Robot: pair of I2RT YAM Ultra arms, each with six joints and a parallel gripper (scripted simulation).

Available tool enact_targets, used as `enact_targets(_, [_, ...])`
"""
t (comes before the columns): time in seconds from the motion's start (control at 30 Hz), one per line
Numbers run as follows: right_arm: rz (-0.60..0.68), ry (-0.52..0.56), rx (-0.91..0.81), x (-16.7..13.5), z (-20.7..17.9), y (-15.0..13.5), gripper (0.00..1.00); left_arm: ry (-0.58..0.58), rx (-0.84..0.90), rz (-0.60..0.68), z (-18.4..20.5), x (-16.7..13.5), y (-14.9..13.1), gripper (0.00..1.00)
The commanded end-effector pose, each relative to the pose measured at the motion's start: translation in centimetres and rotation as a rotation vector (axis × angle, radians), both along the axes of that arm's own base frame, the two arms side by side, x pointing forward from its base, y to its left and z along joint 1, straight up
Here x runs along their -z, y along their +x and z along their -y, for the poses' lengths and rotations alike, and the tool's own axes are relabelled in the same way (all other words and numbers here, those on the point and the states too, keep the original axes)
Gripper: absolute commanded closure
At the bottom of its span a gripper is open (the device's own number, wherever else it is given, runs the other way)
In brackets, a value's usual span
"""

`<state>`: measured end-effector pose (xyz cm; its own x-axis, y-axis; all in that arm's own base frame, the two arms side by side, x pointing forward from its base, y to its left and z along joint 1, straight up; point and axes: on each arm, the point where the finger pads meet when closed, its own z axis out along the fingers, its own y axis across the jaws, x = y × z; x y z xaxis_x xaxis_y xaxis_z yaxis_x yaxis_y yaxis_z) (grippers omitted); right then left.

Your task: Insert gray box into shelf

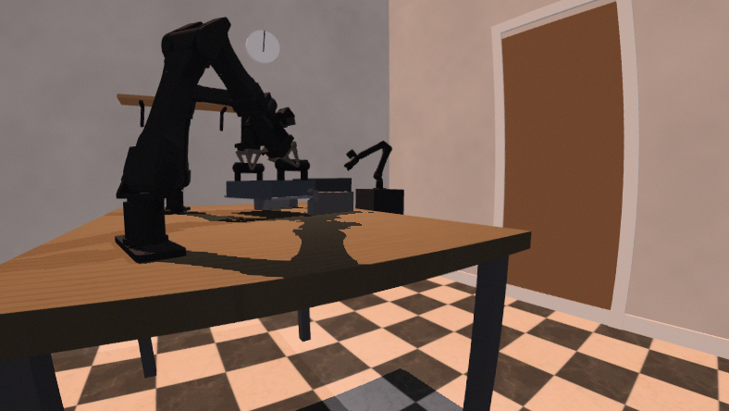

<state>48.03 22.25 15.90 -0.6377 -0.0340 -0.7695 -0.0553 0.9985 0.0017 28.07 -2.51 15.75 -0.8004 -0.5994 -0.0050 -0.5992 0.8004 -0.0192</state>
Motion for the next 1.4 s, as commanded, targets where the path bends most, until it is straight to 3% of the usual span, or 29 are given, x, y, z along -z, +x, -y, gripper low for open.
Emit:
enact_targets(0.0, [0.135, 0.051, 0.022, -5.9, 0.2, 2.3, 0.84, 0.013, -0.028, 0.205, -1.3, -4.2, 3.4, 0.84])
enact_targets(0.03, [0.107, 0.034, 0.022, -4.2, 0.1, 2.8, 0.84, 0.017, -0.027, 0.144, -1.4, -2.4, 3.9, 0.84])
enact_targets(0.2, [0.143, 0.054, 0.022, -6.3, 0.2, 3.0, 0.84, 0.013, -0.034, 0.193, -1.8, -3.9, 4.0, 0.84])
enact_targets(0.27, [0.112, 0.038, 0.024, -4.4, 0.2, 3.7, 0.84, 0.015, -0.029, 0.169, -2.0, -3.1, 4.5, 0.84])
enact_targets(0.43, [0.158, 0.066, 0.025, -7.3, 0.4, 3.5, 0.84, 0.015, -0.039, 0.208, -2.2, -4.4, 4.4, 0.84])
enact_targets(0.5, [0.119, 0.045, 0.025, -4.8, 0.2, 4.1, 0.84, 0.019, -0.028, 0.143, -2.3, -2.4, 5.0, 0.84])
enact_targets(0.63, [0.138, 0.055, 0.02, -6.1, 0.1, 4.2, 0.84, 0.016, -0.039, 0.202, -2.5, -4.3, 5.0, 0.84])
enact_targets(0.7, [0.114, 0.039, 0.023, -4.5, 0.1, 4.8, 0.84, 0.017, -0.026, 0.165, -2.7, -3.1, 5.4, 0.84])
enact_targets(0.93, [0.151, 0.06, 0.023, -6.7, 0.2, 5.1, 0.84, 0.016, -0.048, 0.199, -3.1, -4.1, 5.7, 0.84])
enact_targets(0.97, [0.112, 0.04, 0.02, -4.5, 0.0, 5.7, 0.84, 0.019, -0.024, 0.164, -3.3, -3.0, 6.2, 0.84])
enact_targets(1.1, [0.144, 0.057, 0.02, -6.4, 0.1, 6.0, 0.84, 0.021, -0.033, 0.203, -3.7, -4.1, 6.4, 0.84])
enact_targets(1.13, [0.138, 0.052, 0.022, -6.1, 0.1, 6.2, 0.84, 0.021, -0.029, 0.209, -3.8, -4.4, 6.5, 0.84])
enact_targets(1.17, [0.116, 0.04, 0.024, -4.6, 0.1, 6.6, 0.84, 0.021, -0.025, 0.15, -3.9, -2.4, 7.1, 0.84])
enact_targets(1.3, [0.134, 0.055, 0.016, -5.9, -0.1, 7.0, 0.84, 0.021, -0.031, 0.192, -4.3, -3.8, 7.2, 0.84])
enact_targets(1.37, [0.116, 0.041, 0.02, -4.8, 0.0, 7.5, 0.84, 0.02, -0.025, 0.172, -4.5, -3.2, 7.7, 0.84])
